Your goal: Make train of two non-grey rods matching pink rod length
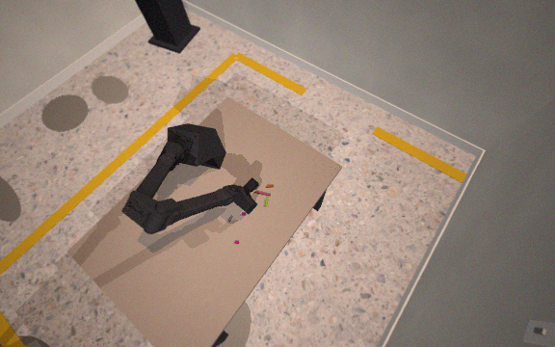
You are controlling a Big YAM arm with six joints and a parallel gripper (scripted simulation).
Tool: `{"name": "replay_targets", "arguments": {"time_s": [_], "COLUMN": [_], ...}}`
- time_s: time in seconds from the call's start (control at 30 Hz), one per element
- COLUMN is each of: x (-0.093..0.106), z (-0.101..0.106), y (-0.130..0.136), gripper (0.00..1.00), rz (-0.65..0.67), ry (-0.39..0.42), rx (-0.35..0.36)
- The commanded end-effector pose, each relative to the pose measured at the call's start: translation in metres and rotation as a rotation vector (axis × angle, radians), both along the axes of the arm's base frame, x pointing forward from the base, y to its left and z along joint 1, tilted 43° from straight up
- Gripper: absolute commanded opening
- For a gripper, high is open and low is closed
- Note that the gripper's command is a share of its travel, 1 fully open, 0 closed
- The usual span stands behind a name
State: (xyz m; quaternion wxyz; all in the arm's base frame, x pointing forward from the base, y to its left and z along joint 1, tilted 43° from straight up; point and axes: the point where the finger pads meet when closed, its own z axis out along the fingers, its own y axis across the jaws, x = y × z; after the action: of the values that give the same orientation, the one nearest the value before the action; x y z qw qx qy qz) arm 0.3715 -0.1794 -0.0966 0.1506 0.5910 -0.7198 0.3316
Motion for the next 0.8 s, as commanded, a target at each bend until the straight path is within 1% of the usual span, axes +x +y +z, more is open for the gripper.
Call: {"name": "replay_targets", "arguments": {"time_s": [0.0, 0.03, 0.07, 0.1, 0.13, 0.2, 0.23, 0.37, 0.4, 0.47, 0.5, 0.6, 0.63, 0.73, 0.77], "x": [0.0013, 0.0007, 0.0004, 0.0004, 0.0004, 0.0004, 0.0005, 0.0005, 0.0005, 0.0005, 0.0005, 0.0005, 0.0006, 0.0006, 0.0006], "z": [0.0000, -0.0002, -0.0003, -0.0003, -0.0002, -0.0002, -0.0002, -0.0002, -0.0001, -0.0001, 0.0000, 0.0000, 0.0001, 0.0001, 0.0001], "y": [0.0005, 0.0006, 0.0004, 0.0004, 0.0002, 0.0002, 0.0000, 0.0000, -0.0002, -0.0002, -0.0005, -0.0005, -0.0007, -0.0007, -0.0010], "gripper": [1.00, 1.00, 1.00, 1.00, 1.00, 1.00, 1.00, 1.00, 1.00, 1.00, 1.00, 1.00, 1.00, 1.00, 1.00], "rz": [-0.100, -0.100, -0.135, -0.135, -0.173, -0.174, -0.216, -0.216, -0.263, -0.263, -0.313, -0.313, -0.366, -0.366, -0.422], "ry": [-0.101, -0.098, -0.127, -0.127, -0.162, -0.162, -0.200, -0.200, -0.241, -0.241, -0.286, -0.286, -0.334, -0.334, -0.384], "rx": [0.027, 0.027, 0.035, 0.035, 0.044, 0.044, 0.054, 0.054, 0.065, 0.065, 0.077, 0.077, 0.090, 0.090, 0.103]}}
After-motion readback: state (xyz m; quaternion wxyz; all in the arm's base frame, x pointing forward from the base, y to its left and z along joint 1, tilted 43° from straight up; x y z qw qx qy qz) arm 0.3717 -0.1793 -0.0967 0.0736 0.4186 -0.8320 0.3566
